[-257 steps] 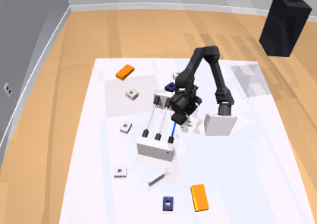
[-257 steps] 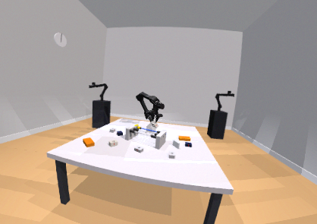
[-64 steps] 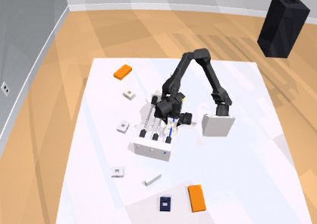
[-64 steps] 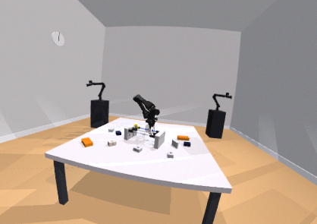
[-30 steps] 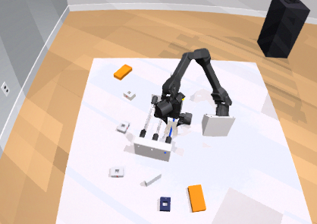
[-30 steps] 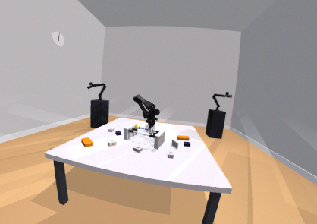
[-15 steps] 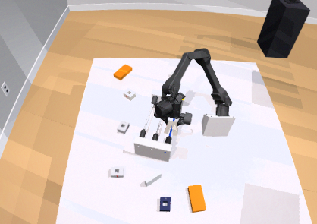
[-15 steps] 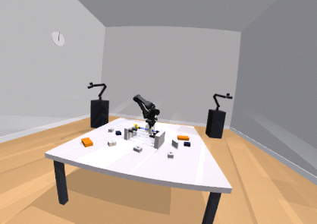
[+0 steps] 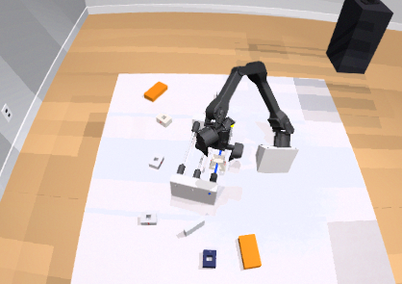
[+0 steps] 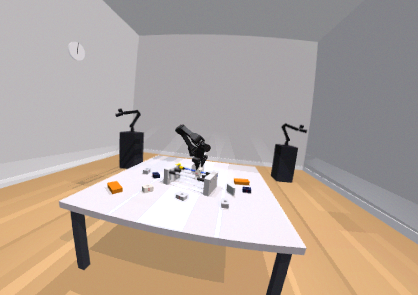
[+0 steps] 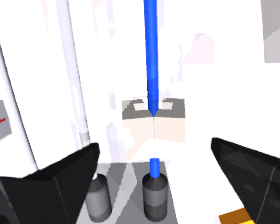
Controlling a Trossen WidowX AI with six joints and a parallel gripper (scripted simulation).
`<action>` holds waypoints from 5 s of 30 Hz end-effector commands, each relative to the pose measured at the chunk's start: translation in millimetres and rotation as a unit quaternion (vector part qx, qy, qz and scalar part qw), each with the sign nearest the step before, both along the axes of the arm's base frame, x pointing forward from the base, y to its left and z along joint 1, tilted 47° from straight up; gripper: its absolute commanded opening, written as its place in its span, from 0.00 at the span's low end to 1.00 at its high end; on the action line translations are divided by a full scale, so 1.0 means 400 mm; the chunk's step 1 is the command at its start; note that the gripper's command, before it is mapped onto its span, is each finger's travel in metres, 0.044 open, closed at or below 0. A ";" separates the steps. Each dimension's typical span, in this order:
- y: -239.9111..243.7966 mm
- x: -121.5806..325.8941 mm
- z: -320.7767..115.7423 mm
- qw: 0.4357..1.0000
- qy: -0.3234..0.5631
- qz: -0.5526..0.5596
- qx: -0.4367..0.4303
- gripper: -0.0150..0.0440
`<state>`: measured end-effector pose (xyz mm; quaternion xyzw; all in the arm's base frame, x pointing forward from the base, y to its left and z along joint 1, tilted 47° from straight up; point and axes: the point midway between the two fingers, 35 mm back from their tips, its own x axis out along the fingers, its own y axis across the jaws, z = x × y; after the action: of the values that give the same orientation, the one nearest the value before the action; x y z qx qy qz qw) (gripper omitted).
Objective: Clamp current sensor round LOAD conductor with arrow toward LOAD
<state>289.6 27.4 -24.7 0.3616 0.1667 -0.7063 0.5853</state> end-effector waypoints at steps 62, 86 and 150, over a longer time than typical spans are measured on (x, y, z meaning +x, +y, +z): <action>-0.110 -0.008 -0.098 1.000 0.019 -0.020 0.000 0.47; -0.106 -0.005 -0.096 1.000 0.016 -0.016 -0.001 0.70; -0.104 -0.013 -0.099 1.000 -0.005 0.011 -0.013 0.25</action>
<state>285.1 -11.9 -62.7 0.3581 0.1579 -0.6995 0.5980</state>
